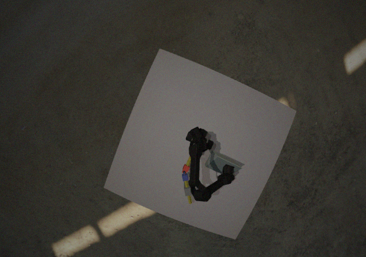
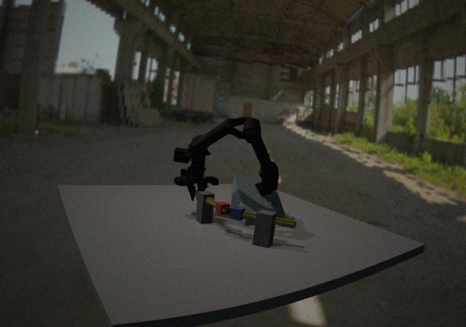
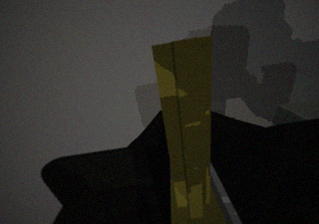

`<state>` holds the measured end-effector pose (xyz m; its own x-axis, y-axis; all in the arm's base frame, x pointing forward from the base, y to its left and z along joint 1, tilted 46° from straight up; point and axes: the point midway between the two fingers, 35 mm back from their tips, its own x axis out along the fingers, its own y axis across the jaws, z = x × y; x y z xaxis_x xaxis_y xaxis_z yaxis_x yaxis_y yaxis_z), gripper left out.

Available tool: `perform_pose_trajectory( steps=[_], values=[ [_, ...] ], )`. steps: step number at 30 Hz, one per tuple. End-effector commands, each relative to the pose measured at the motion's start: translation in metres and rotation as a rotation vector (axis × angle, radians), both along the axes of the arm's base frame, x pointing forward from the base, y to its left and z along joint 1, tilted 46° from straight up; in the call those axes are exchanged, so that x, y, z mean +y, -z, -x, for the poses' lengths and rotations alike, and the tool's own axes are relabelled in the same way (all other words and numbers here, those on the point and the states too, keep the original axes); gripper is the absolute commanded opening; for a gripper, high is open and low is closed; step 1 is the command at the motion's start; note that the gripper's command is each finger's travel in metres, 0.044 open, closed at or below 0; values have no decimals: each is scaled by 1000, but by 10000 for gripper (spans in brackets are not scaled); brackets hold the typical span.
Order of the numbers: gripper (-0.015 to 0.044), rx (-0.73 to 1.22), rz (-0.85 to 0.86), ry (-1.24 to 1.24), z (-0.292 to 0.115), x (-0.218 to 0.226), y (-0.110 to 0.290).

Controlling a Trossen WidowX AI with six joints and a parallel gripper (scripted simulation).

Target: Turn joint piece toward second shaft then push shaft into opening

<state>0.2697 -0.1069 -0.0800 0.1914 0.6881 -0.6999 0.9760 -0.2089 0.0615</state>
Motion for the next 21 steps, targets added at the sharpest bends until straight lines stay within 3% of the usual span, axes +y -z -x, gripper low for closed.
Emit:
perform_pose_trajectory(
  steps=[1,12,21],
  values=[
    [146,1,-1,-2,0,0,0],
    [434,1,-1,-2,0,0,0],
    [440,1,-1,-2,0,0,0]
  ],
)
